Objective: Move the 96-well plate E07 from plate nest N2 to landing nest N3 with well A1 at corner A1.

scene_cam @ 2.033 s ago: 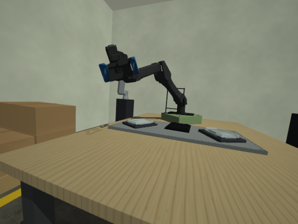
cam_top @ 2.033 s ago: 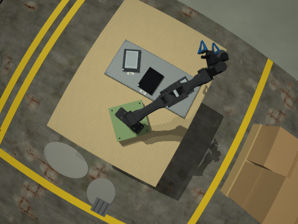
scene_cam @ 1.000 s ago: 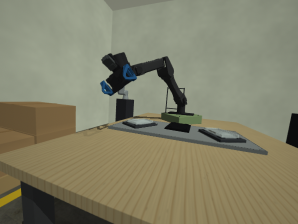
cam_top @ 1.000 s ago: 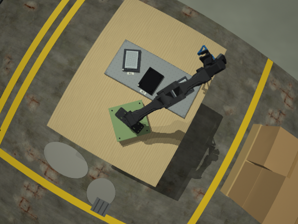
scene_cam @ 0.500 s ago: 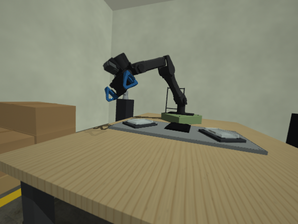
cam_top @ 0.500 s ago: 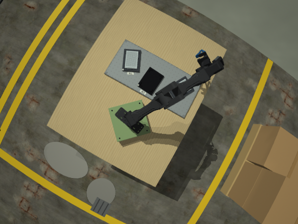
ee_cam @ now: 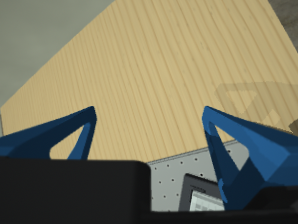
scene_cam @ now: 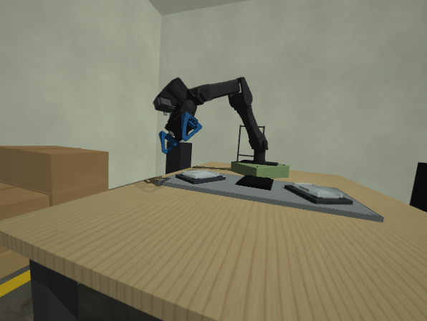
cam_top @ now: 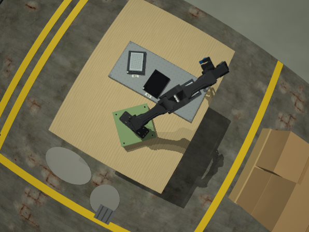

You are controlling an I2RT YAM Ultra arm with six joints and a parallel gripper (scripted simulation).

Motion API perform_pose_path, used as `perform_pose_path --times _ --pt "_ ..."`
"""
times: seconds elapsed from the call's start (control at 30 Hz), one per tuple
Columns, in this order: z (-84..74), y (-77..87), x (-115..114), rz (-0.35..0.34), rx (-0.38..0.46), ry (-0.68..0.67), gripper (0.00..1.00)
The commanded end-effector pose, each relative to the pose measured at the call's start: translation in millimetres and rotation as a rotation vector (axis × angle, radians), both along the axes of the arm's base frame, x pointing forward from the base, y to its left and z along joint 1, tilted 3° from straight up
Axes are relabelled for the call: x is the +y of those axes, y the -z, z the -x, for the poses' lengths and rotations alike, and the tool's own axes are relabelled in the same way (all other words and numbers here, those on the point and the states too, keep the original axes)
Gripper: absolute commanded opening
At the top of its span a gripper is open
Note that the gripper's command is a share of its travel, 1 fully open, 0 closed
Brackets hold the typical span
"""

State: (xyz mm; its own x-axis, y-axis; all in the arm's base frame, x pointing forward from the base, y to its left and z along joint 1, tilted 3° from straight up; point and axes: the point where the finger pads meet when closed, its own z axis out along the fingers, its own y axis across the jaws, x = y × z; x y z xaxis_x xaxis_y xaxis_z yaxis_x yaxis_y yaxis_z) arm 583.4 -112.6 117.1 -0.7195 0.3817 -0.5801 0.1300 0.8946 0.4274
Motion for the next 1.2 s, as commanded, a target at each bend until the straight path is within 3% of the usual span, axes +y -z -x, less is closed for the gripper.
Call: perform_pose_path --times 0.0,0.1,0.2,0.3,0.47,0.57,0.67,0.77,0.83,0.93,1.03,1.17 --pt "12.5 3.7 -2.4 0.017 0.05 0.012 1.0" --pt "26.0 10.2 -4.2 0.051 0.141 0.031 1.0" --pt "32.7 13.5 -5.1 0.051 0.141 0.031 1.0" --pt "46.8 18.8 -6.7 0.087 0.233 0.044 1.0" --pt "54.7 21.8 -7.6 0.087 0.233 0.044 1.0" --pt "69.3 25.9 -9.0 0.125 0.326 0.052 1.0" --pt "78.3 28.5 -9.9 0.125 0.326 0.052 1.0" --pt "93.2 31.3 -11.1 0.164 0.419 0.055 1.0" --pt "102.9 33.1 -12.0 0.164 0.421 0.055 1.0" --pt "103.3 33.2 -12.0 0.164 0.421 0.055 1.0" --pt "118.4 34.9 -13.0 0.204 0.513 0.052 1.0" --pt "129.4 36.0 -13.9 0.205 0.515 0.052 1.0"
